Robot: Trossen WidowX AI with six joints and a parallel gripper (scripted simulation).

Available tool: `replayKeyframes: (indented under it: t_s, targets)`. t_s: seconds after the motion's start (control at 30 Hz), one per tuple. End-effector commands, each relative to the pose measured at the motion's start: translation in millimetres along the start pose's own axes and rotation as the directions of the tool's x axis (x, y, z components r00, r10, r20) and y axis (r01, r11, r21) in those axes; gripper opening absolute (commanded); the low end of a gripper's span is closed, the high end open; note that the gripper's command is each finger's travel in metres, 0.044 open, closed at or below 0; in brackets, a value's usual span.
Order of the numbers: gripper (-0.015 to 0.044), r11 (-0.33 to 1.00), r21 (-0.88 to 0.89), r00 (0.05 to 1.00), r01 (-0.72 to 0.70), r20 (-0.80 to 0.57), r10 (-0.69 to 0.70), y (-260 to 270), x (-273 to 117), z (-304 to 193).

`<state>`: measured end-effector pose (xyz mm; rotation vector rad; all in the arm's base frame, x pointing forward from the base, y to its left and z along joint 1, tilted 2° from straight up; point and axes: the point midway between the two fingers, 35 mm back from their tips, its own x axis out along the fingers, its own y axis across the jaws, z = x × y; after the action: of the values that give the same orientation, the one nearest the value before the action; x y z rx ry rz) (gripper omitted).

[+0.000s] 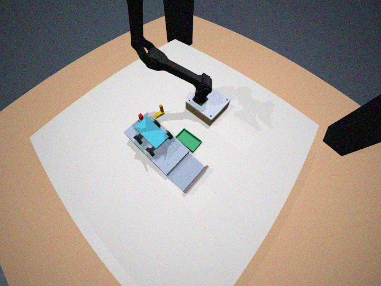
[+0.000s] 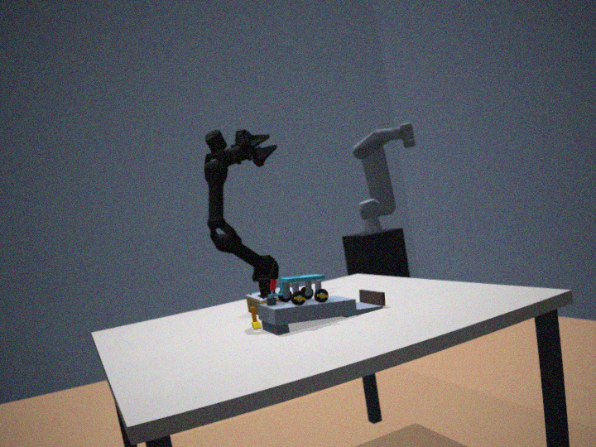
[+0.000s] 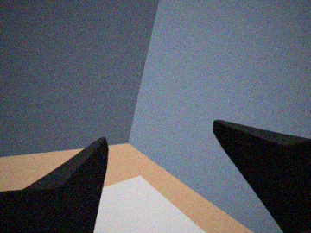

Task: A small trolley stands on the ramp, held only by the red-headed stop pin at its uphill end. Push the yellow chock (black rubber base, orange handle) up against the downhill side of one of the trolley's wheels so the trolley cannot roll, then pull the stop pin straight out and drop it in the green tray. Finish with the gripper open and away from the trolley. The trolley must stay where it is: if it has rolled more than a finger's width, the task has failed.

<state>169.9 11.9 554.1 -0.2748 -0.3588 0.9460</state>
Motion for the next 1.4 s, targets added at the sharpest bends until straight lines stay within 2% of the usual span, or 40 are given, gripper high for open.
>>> replayKeyframes:
  t_s: [0.0, 0.23, 0.3, 0.43, 0.9, 1.37]
  targets:
    - [0.0374, 1.0, -0.005, 1.0, 0.002, -0.001, -0.002, 0.6, -0.3, 0.4]
    - [0.019, 0.979, -0.197, 0.997, 0.058, -0.041, -0.068, 24.7, -5.9, 10.9]
    - [0.019, 0.964, -0.255, 0.995, 0.07, -0.057, -0.087, 32.4, -5.9, 12.8]
    - [0.019, 0.966, -0.257, 0.998, 0.041, -0.045, -0.054, 45.3, -5.7, 16.0]
    - [0.019, 0.819, -0.574, 0.959, 0.032, -0.213, -0.187, 88.8, 16.9, 1.4]
    - [0.019, 0.644, -0.752, 0.851, -0.142, -0.425, -0.309, 106.4, 51.3, -48.8]
